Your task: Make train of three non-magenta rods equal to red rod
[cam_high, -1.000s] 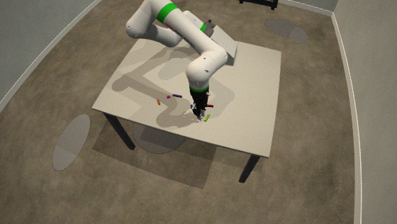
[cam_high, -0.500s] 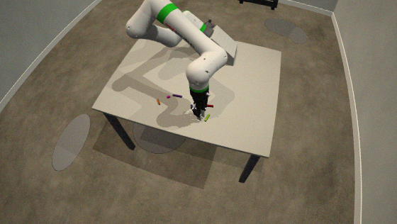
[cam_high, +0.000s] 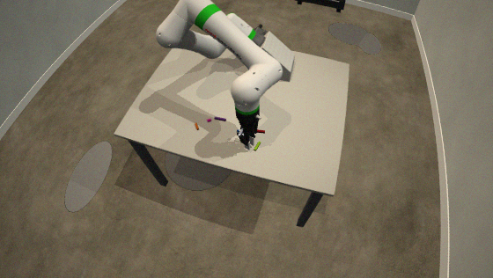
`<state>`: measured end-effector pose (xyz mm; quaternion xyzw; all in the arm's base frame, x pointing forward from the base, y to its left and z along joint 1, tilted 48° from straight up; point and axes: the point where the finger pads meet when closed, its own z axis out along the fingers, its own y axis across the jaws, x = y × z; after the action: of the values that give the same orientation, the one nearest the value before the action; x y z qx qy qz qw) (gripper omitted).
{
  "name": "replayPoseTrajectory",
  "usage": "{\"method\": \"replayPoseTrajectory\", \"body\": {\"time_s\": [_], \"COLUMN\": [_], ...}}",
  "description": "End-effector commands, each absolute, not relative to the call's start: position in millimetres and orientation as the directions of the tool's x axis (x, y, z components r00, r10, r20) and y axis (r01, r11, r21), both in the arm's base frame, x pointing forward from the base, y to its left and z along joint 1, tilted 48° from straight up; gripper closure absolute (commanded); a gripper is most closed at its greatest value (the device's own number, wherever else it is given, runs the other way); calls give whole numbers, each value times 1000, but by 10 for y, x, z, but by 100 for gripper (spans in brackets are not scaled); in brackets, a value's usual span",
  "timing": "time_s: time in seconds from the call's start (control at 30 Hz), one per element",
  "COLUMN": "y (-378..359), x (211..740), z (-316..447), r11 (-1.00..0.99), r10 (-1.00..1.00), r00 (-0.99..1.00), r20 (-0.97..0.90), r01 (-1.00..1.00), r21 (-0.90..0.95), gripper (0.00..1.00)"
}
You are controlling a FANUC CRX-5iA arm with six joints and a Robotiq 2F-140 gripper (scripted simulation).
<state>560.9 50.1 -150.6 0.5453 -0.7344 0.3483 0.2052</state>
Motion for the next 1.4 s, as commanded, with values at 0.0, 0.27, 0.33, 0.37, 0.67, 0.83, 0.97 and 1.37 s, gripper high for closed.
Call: {"method": "replayPoseTrajectory", "body": {"time_s": [0.0, 0.27, 0.33, 0.37, 0.67, 0.83, 0.97, 1.37], "y": [504, 504, 504, 504, 497, 471, 457, 384], "x": [5610, 5610, 5610, 5610, 5611, 5614, 5616, 5623], "z": [-1505, -1505, -1505, -1505, -1512, -1535, -1549, -1615], "r11": [163, 163, 163, 163, 163, 163, 163, 163], "r10": [-658, -658, -658, -658, -658, -658, -658, -658], "r00": [-321, -321, -321, -321, -321, -321, -321, -321], "r20": [681, 681, 681, 681, 681, 681, 681, 681], "r01": [-944, -944, -944, -944, -944, -944, -944, -944], "r21": [-288, -288, -288, -288, -288, -288, -288, -288], "gripper": [85, 85, 85, 85, 85, 85, 85, 85]}}
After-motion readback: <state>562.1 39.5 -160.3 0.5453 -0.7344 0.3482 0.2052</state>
